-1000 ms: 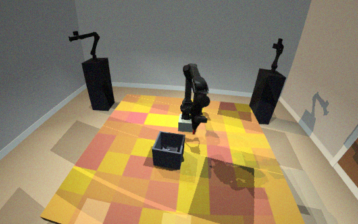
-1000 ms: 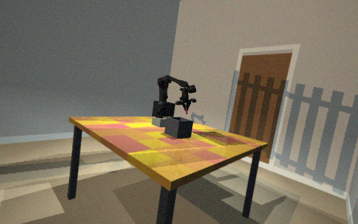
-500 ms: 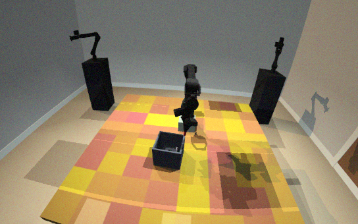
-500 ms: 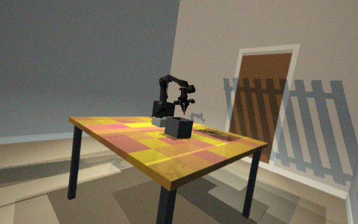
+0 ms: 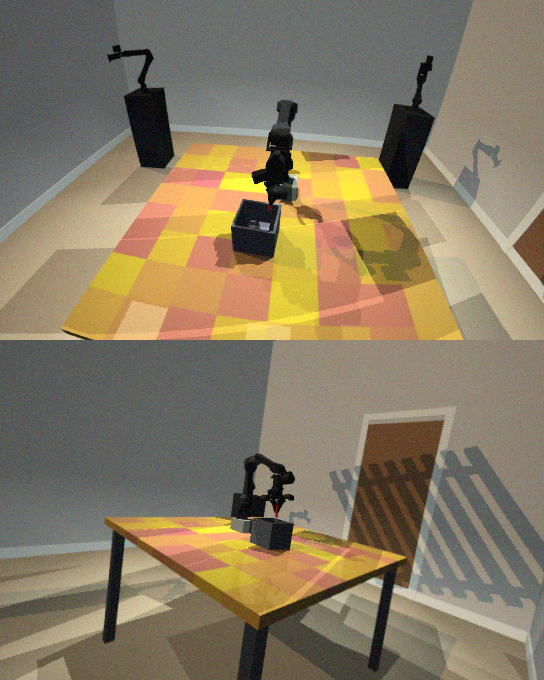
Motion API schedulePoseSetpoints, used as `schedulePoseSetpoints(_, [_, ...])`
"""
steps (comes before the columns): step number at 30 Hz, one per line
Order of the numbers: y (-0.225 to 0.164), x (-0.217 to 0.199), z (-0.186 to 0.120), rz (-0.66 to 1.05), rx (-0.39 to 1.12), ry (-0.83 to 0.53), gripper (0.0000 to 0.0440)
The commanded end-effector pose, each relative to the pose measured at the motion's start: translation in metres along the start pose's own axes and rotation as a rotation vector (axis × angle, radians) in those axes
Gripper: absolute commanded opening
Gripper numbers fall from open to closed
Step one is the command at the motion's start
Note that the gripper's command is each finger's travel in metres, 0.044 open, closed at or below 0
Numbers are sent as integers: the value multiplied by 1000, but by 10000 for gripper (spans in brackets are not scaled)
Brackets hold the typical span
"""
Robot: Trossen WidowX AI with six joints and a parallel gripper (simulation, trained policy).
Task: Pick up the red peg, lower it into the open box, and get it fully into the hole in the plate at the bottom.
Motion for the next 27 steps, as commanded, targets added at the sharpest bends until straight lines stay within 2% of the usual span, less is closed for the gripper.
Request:
schedulePoseSetpoints(1, [10, 1, 7, -4, 7, -4, 0])
schedulePoseSetpoints(27, [40, -4, 81, -27, 77, -43, 0])
Point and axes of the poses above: the point midway between the two fingers, 35 mm back from their tips, its own z axis out along the fingers, its own x axis across the jaws, y = z × x, the point moved 7 cm from there along -z, back along the fingers, and after that the axes turned 7 degrees about -z, right-handed, at the moved point
